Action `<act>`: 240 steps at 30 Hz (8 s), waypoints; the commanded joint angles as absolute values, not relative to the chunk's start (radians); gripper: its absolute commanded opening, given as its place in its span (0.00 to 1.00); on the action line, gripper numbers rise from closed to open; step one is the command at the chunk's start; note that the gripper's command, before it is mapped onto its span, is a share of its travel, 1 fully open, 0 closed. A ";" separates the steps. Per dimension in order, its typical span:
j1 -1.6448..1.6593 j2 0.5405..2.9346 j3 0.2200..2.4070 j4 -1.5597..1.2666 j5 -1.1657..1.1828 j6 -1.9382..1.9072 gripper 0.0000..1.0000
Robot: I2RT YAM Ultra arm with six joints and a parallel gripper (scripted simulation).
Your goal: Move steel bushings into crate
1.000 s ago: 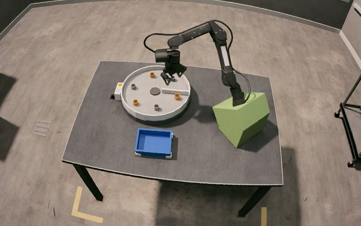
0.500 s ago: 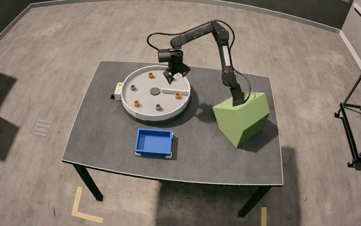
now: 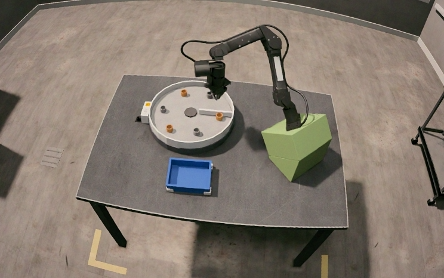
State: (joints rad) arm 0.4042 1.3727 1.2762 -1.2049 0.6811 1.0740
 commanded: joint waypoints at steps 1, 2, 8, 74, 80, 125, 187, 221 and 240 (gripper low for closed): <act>0.409 1.374 1.289 -1.203 0.695 1.080 0.11; 0.409 1.374 1.289 -1.203 0.695 1.080 0.11; 0.409 1.374 1.289 -1.203 0.695 1.080 0.11; 0.409 1.374 1.289 -1.203 0.695 1.080 0.15; 0.409 1.374 1.289 -1.203 0.695 1.080 0.15; 0.409 1.374 1.289 -1.203 0.695 1.080 0.15; 0.409 1.374 1.289 -1.203 0.695 1.080 0.15; 0.409 1.374 1.289 -1.203 0.695 1.080 0.15; 0.409 1.374 1.289 -1.203 0.695 1.080 0.15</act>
